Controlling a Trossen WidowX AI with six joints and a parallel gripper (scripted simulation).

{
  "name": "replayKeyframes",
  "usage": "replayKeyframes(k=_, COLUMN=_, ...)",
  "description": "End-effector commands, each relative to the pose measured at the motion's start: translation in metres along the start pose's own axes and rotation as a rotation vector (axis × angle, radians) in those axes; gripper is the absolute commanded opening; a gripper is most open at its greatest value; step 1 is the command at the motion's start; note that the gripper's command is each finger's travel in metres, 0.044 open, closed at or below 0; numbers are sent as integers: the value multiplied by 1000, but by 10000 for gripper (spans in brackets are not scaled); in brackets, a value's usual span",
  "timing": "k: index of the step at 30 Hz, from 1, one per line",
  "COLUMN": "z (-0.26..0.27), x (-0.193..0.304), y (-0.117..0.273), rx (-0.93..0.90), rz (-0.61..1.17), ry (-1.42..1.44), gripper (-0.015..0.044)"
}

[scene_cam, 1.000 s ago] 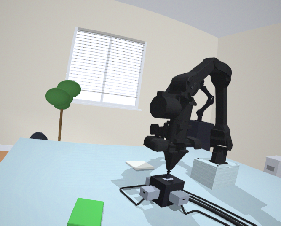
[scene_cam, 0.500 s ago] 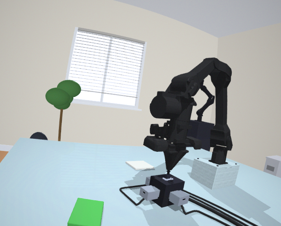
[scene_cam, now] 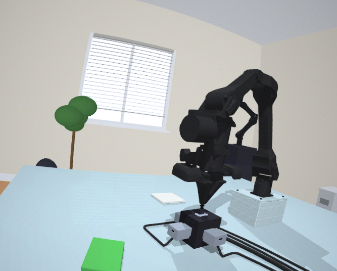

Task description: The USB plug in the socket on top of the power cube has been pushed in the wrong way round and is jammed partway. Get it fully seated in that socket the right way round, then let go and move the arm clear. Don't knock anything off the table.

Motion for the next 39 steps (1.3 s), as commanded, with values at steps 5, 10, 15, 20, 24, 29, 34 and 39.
replayKeyframes(k=5, z=0, x=0, y=-3, rx=2, rz=-2, ry=-1, gripper=0)
replayKeyframes(k=10, z=0, x=0, y=0, rx=0, rz=0, ry=0, gripper=52)
replayKeyframes(k=15, z=0, x=0, y=0, rx=0, rz=0, ry=0, gripper=95)
replayKeyframes(k=20, z=0, x=0, y=0, rx=0, rz=0, ry=0, gripper=95)
replayKeyframes(k=24, z=0, x=0, y=0, rx=0, rz=0, ry=0, gripper=95)
replayKeyframes(k=29, z=0, x=0, y=0, rx=0, rz=0, ry=0, gripper=95)
replayKeyframes(k=34, z=0, x=0, y=4, rx=0, rz=0, ry=0, gripper=95)
replayKeyframes(k=39, z=0, x=-1, y=9, rx=0, rz=0, ry=0, gripper=95)
Point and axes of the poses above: the point midway between the two fingers, 35 mm back from their tips, its own y axis back along the fingers, its own z axis across the jaws, x = y × z, the point moved 5 cm from there along y, back along the fingers, and after that the axes turned 3 degrees about -y, right-handed, at the moved point
